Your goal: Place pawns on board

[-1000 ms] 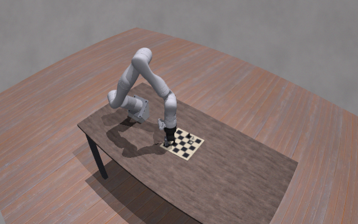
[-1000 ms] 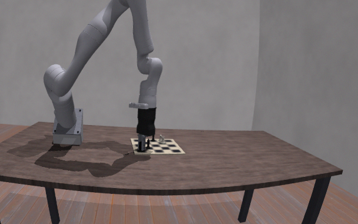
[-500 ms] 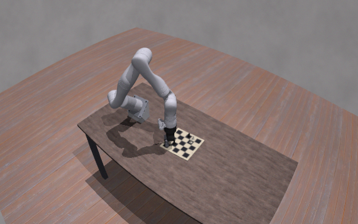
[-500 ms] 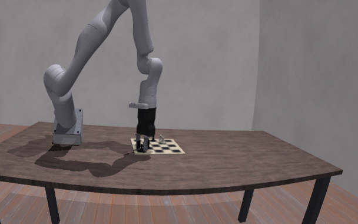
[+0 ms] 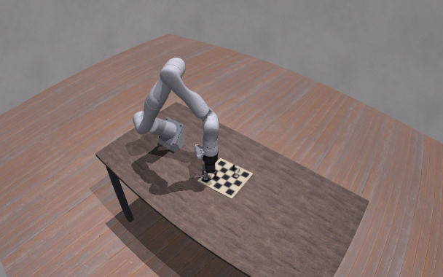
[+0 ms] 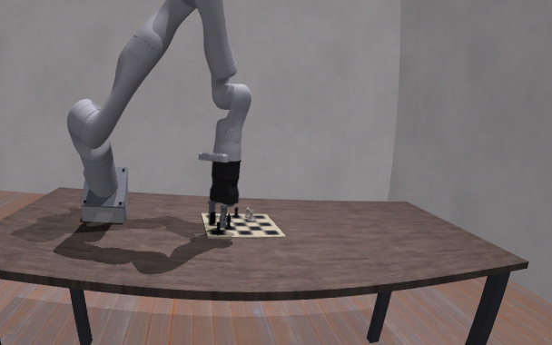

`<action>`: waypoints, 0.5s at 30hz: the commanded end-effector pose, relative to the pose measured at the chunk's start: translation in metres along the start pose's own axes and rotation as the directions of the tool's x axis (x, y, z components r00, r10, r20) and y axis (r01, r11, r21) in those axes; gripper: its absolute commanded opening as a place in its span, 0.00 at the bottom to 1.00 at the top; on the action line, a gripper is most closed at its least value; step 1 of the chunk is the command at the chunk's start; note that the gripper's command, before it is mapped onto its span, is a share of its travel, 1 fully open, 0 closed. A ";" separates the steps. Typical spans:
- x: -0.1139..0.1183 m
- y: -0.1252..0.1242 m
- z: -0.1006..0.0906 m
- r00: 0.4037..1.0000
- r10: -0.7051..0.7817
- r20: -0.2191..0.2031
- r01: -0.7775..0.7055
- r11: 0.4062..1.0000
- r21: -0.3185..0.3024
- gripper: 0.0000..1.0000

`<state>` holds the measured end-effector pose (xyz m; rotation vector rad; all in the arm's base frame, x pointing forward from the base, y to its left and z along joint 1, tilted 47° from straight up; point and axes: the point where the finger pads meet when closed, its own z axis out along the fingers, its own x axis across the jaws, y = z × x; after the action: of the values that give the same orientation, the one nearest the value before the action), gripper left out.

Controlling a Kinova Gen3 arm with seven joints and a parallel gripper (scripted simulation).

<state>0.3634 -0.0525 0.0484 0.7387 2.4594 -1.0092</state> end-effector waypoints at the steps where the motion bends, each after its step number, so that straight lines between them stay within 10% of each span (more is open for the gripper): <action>1: -0.001 0.005 -0.015 1.000 -0.001 0.003 0.001 1.000 -0.017 0.68; 15: -0.001 0.004 -0.071 1.000 -0.001 0.003 0.001 1.000 -0.017 0.68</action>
<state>0.3543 -0.0066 0.0912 0.7396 2.4586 -1.0085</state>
